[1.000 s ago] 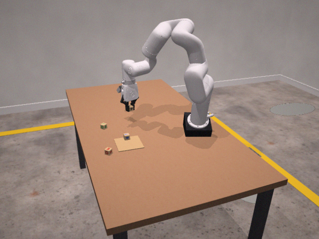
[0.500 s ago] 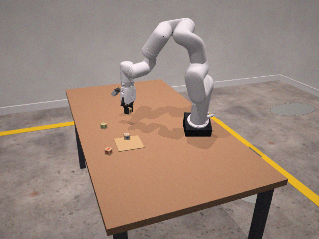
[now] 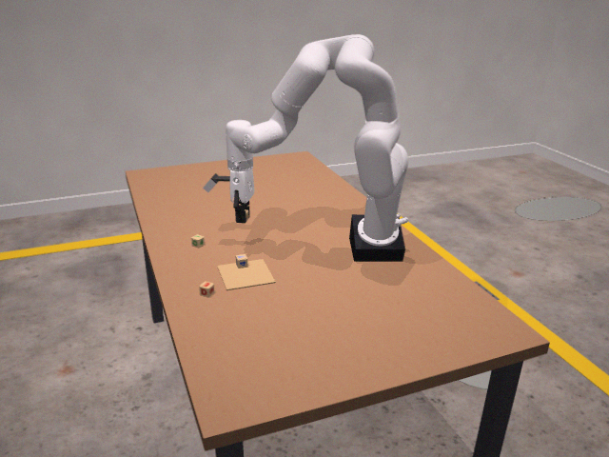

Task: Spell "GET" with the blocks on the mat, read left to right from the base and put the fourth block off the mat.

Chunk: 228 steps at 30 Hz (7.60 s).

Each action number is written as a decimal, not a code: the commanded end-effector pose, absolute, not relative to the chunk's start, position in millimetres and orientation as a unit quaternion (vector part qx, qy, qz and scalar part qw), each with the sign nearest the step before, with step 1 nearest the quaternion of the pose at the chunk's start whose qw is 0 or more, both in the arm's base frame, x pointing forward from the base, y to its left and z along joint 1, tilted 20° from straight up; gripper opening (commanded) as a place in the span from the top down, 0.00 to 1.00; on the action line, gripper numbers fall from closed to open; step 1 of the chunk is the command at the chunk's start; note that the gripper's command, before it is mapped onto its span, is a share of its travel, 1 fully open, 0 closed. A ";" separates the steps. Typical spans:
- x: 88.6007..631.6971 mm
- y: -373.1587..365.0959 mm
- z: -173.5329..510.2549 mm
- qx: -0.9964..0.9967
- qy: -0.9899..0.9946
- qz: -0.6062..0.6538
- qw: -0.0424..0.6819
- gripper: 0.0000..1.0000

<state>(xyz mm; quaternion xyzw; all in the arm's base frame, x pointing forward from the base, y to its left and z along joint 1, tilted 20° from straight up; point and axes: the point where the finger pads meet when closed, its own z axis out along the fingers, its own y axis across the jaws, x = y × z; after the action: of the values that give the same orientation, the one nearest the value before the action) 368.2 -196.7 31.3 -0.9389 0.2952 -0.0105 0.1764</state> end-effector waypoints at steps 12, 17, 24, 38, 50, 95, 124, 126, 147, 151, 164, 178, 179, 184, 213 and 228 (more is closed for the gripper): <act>385.5 -163.4 46.9 -0.977 0.113 -0.048 0.174 0.73; 389.7 -152.6 51.3 -0.982 0.056 -0.058 0.171 0.73; 394.5 -138.7 56.8 -0.983 -0.017 -0.070 0.167 0.73; 402.8 -109.0 68.6 -0.968 -0.172 -0.095 0.154 0.73; 407.7 -83.9 78.3 -0.937 -0.301 -0.114 0.139 0.73; 411.1 -4.8 107.5 -0.721 -0.672 -0.155 0.071 0.73; 416.1 7.4 70.4 -0.721 -0.672 -0.155 0.071 0.73; 417.5 10.6 60.7 -0.721 -0.672 -0.155 0.071 0.73; 423.4 24.9 17.0 -0.721 -0.672 -0.155 0.071 0.73; 423.4 24.9 17.0 -0.721 -0.672 -0.155 0.071 0.73; 423.4 24.9 17.0 -0.721 -0.672 -0.155 0.071 0.73; 423.4 24.9 17.0 -0.721 -0.672 -0.155 0.071 0.73; 423.4 24.9 17.0 -0.721 -0.672 -0.155 0.071 0.73; 423.6 24.8 16.9 -0.721 -0.672 -0.155 0.071 0.73; 425.2 22.8 16.5 -0.721 -0.672 -0.155 0.071 0.73; 425.4 23.1 15.4 -0.721 -0.672 -0.155 0.071 0.73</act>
<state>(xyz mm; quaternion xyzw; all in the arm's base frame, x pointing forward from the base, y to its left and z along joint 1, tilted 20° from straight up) 424.1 23.7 15.2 -0.7205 -0.6722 -0.1546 0.0723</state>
